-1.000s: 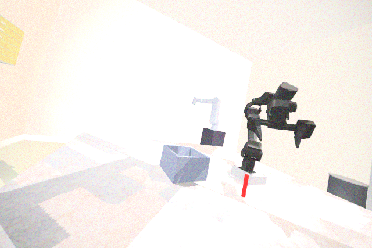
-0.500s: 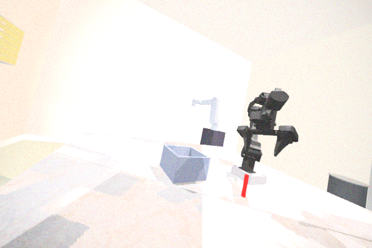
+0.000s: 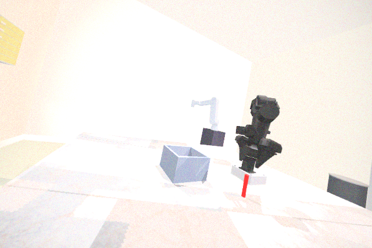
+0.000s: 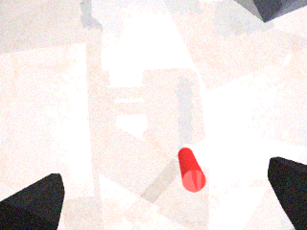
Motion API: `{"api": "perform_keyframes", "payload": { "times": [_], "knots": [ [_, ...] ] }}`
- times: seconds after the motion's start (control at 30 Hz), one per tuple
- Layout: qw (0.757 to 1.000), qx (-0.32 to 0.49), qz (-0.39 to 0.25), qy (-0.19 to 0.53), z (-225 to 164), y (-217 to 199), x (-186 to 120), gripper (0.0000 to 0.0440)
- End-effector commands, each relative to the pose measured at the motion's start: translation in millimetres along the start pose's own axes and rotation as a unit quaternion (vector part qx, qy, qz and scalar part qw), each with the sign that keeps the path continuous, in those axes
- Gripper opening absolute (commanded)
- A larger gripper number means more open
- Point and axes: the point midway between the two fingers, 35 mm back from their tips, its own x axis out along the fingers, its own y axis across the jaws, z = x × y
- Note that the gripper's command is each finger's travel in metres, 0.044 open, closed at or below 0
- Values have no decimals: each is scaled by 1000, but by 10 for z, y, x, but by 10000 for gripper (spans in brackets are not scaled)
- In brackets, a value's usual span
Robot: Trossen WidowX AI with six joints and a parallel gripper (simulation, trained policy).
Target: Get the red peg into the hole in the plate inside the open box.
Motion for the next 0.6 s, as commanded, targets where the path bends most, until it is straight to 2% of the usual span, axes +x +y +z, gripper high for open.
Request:
{"api": "perform_keyframes", "payload": {
  "times": [0.0,0.23,0.57],
  "knots": [
    [999,35,-30,18,-65,-93,139,440],
    [992,109,-62,31,-146,-184,426,440],
    [981,180,-63,31,-257,-235,810,439]
  ]
}}
